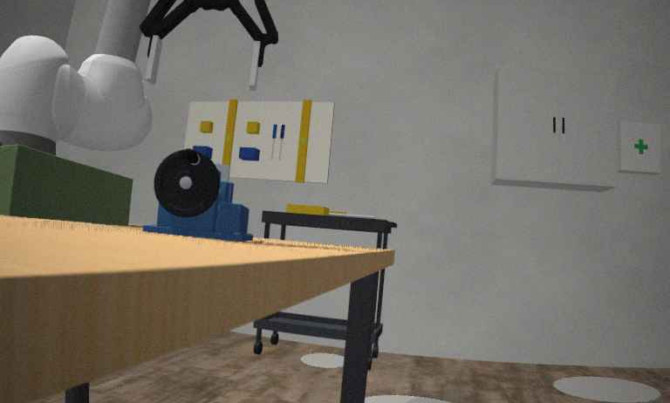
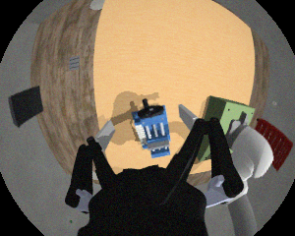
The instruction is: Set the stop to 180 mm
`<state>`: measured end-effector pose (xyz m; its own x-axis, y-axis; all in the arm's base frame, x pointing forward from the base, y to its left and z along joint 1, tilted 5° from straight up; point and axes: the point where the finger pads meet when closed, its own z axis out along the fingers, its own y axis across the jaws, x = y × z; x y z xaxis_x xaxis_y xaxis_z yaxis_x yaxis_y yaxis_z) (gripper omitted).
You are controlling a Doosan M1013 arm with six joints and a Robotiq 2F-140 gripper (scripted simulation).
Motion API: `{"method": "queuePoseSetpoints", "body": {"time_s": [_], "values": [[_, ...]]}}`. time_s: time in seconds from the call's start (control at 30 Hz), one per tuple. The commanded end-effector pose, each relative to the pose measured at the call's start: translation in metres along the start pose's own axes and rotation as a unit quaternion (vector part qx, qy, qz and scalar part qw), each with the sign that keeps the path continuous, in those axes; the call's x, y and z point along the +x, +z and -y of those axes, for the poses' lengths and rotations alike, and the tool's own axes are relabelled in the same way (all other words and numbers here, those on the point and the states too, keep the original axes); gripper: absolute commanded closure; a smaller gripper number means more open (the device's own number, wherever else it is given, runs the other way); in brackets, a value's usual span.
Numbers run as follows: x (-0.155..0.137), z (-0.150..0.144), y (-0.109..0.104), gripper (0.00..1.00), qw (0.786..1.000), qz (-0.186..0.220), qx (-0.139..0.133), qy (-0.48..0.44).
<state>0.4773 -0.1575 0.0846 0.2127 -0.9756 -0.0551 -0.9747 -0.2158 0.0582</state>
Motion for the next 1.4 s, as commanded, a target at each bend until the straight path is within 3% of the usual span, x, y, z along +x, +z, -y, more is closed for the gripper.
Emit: {"method": "queuePoseSetpoints", "body": {"time_s": [0.0, 0.13, 0.17, 0.27, 0.53, 0.73, 0.93, 1.37], "values": [[0.0, 0.0, 0.0, 0.0, 1.0, 0.0, 0.0, 0.0], [0.0, 0.0, 0.0, 0.0, 1.0, 0.0, 0.0, 0.0], [-0.001, 0.0, 0.0, 0.67, 1.0, 0.0, 0.0, 0.0], [-0.014, 0.007, 0.0, 0.67, 1.0, 0.001, -0.003, 0.0], [-0.096, 0.05, 0.0, 0.67, 1.0, 0.001, -0.003, 0.0], [-0.099, 0.051, 0.003, 0.67, 1.0, 0.001, -0.003, 0.0], [-0.099, 0.051, 0.033, 0.67, 1.0, 0.001, -0.003, 0.0], [-0.099, 0.051, 0.033, 0.67, 1.0, 0.001, -0.003, 0.0]]}}
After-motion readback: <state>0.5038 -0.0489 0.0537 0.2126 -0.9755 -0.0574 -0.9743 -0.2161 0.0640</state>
